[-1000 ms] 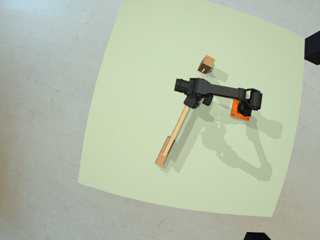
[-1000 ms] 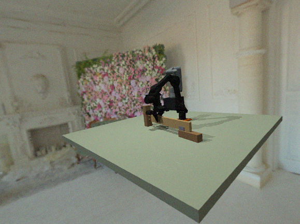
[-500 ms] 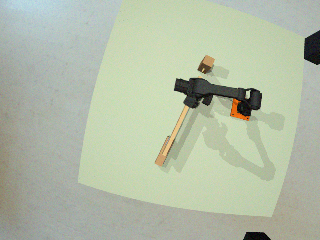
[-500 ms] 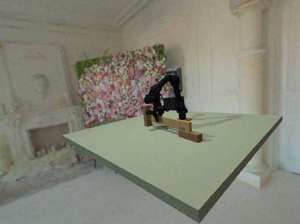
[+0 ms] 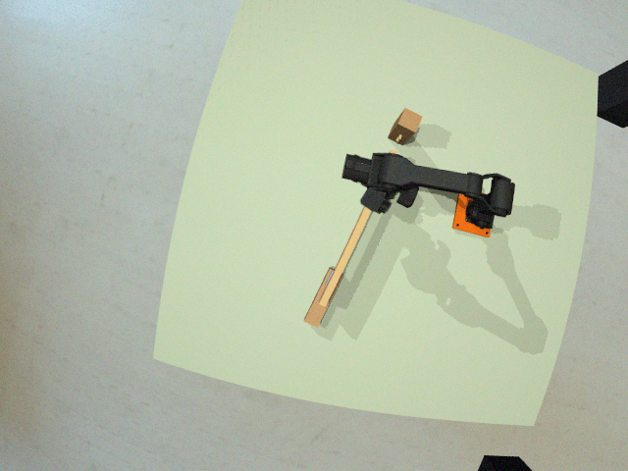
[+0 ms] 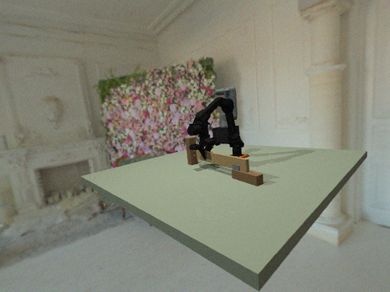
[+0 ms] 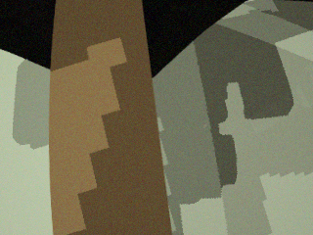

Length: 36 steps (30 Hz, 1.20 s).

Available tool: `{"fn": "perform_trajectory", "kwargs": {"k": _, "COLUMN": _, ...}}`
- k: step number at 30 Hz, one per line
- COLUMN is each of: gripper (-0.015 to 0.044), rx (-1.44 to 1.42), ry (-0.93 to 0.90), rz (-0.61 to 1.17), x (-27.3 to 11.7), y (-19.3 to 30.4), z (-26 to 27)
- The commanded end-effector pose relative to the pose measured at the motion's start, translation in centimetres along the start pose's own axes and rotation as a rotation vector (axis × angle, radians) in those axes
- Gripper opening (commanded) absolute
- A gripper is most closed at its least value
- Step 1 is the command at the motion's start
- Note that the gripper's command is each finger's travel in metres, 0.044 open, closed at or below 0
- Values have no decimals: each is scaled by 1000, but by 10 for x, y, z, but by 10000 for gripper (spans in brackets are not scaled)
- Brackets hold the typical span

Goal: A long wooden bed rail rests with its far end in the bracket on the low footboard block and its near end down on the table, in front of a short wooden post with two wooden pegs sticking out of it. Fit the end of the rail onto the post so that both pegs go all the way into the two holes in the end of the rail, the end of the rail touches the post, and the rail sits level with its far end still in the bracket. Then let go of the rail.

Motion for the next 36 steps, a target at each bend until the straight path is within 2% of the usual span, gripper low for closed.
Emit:
{"fn": "perform_trajectory", "kwargs": {"k": 1, "gripper": 0, "rx": 0, "ry": 5, "rz": -4, "x": -1, "y": 0, "z": -1}}
{"fn": "perform_trajectory", "kwargs": {"k": 36, "gripper": 0, "rx": 0, "ry": 5, "rz": -4, "x": -2, "y": -3, "z": 0}}
Point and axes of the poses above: the point midway between the two fingers, 35 mm back from their tips, its own x axis out along the fingers, its own z axis across the jaws, y = z × x, the point moved 2 cm from there along -x, back along the fingers, and after that the axes turned 12 degrees about x, right-handed, at the moved point
